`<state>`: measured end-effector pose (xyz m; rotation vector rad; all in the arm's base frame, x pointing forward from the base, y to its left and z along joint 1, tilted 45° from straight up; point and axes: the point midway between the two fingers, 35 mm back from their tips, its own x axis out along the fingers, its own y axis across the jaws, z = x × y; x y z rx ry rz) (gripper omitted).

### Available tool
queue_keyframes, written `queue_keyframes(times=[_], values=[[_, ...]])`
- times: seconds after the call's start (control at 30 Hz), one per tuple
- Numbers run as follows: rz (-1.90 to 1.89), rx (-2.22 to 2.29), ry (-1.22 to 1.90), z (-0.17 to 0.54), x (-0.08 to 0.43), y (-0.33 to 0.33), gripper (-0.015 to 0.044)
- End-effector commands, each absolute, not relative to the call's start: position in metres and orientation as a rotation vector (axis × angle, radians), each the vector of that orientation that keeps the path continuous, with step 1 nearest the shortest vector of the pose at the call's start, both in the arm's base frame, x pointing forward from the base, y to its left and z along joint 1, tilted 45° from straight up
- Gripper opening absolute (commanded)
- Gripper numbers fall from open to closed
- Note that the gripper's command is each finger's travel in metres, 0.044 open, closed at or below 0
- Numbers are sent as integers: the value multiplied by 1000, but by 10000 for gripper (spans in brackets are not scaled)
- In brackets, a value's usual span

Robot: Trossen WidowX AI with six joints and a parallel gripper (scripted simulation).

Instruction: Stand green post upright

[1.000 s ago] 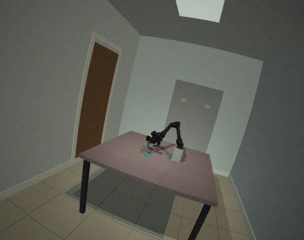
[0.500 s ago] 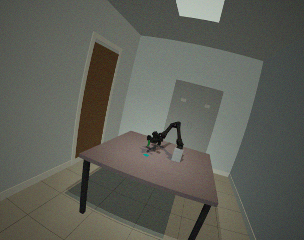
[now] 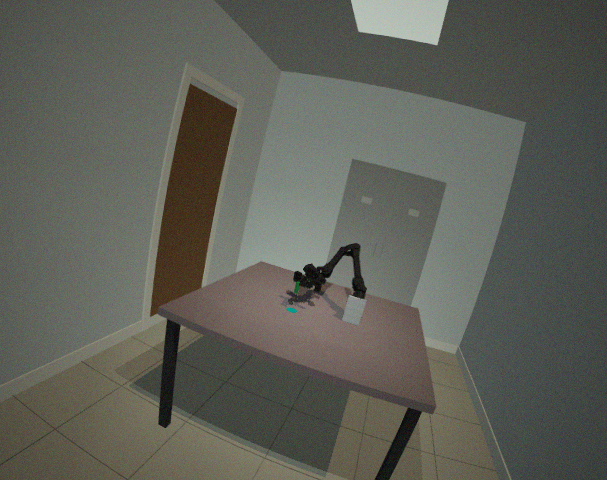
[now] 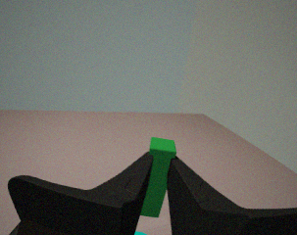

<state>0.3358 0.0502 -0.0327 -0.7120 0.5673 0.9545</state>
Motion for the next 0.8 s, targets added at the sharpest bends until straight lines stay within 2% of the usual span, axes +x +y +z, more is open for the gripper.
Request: queue_keyframes(times=[0.0, 0.77], values=[[957, -711, 572, -43, 335, 40, 23], [956, -702, 588, -106, 327, -21, 23]])
